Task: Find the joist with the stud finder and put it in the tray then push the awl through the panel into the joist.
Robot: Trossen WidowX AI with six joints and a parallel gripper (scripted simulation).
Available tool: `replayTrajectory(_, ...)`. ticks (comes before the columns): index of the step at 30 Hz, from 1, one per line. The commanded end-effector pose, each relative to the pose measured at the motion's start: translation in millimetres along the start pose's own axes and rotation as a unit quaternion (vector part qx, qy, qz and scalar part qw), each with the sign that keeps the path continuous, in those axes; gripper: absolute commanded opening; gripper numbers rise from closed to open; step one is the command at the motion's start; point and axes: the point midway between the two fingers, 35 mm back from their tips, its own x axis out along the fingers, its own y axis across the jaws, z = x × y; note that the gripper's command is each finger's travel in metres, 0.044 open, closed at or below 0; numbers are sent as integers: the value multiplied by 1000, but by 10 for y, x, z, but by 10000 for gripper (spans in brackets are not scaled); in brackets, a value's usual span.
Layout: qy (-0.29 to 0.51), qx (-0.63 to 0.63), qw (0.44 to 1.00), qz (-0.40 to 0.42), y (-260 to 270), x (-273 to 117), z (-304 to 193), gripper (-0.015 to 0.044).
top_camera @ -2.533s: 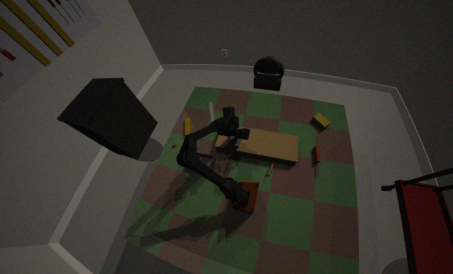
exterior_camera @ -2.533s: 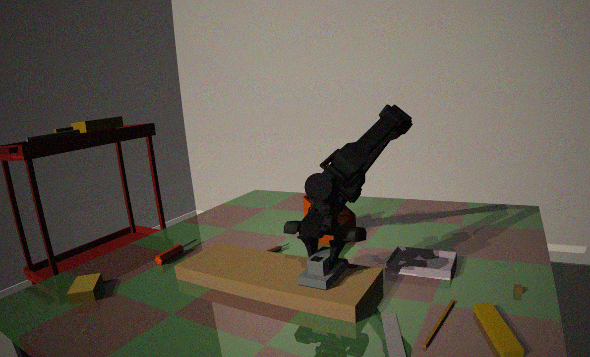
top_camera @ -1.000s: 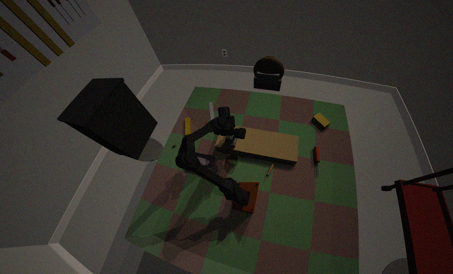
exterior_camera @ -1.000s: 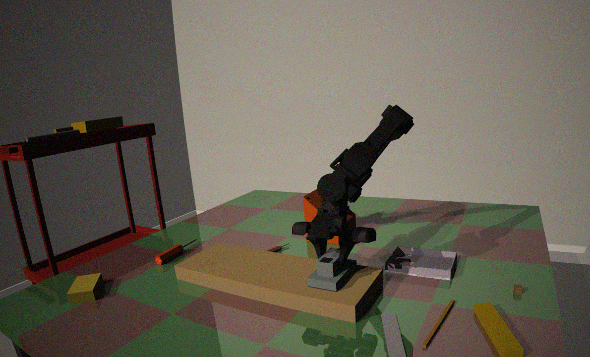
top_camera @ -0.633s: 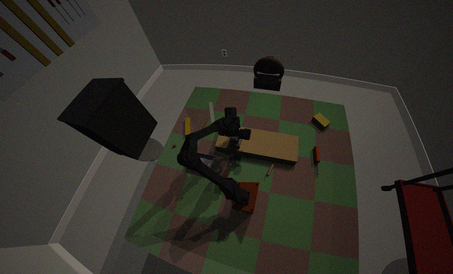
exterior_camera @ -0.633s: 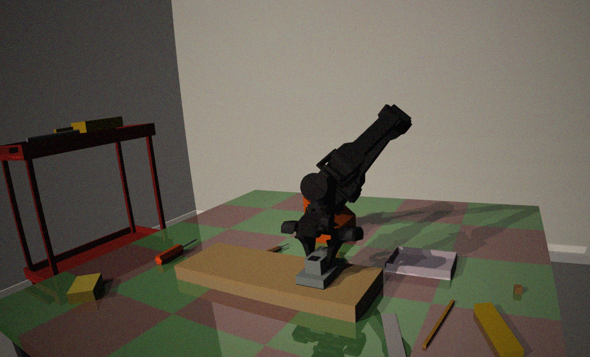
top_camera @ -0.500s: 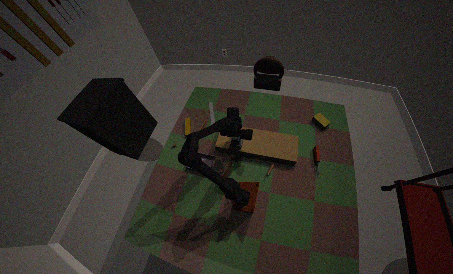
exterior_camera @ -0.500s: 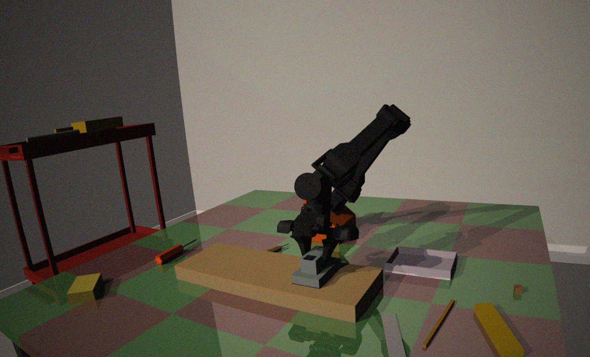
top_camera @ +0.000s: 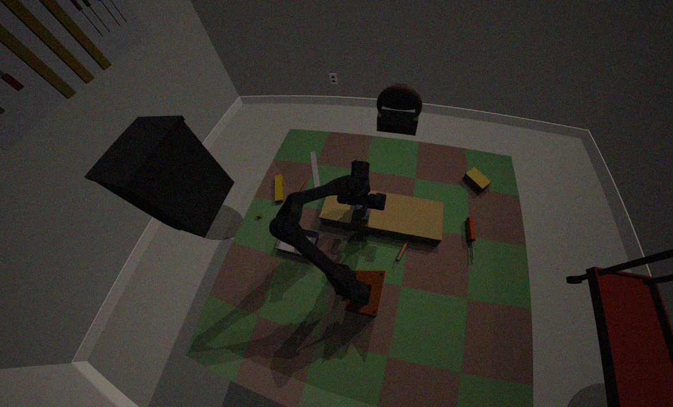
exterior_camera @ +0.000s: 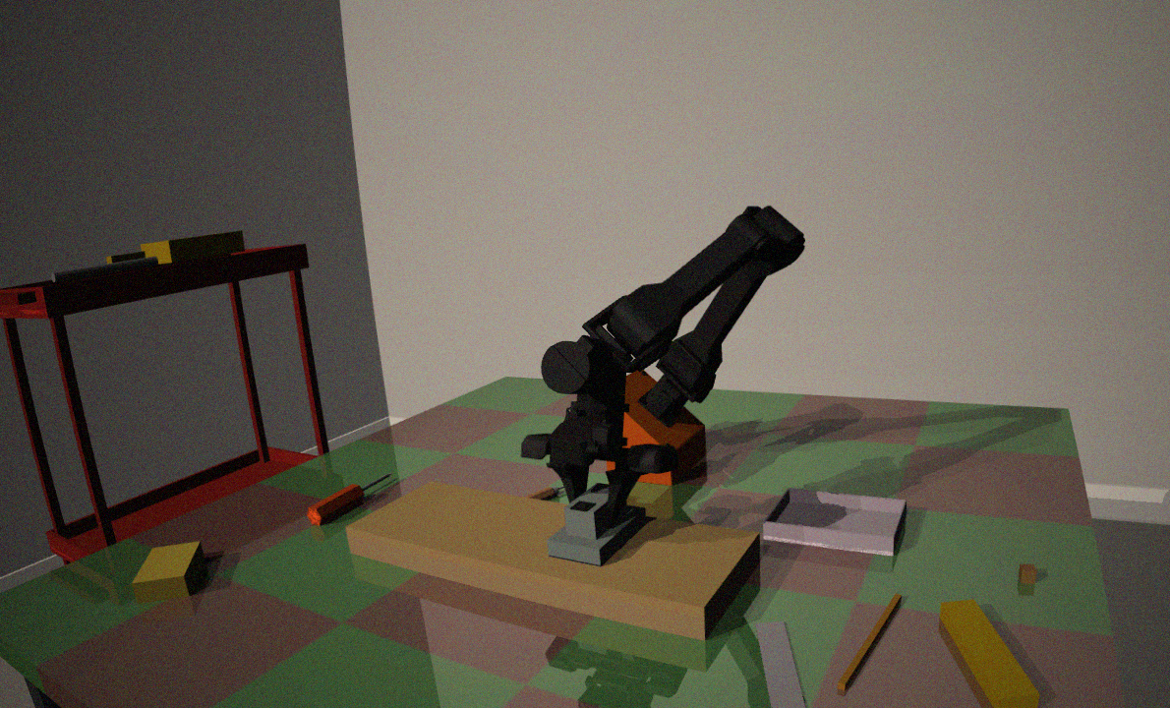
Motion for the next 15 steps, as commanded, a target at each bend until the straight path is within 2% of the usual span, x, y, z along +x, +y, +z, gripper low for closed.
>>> replayTrajectory(1,0,1,1000,-1,-140,5,-5,0)
replayTrajectory(15,0,1,1000,-2,-528,4,-7,0)
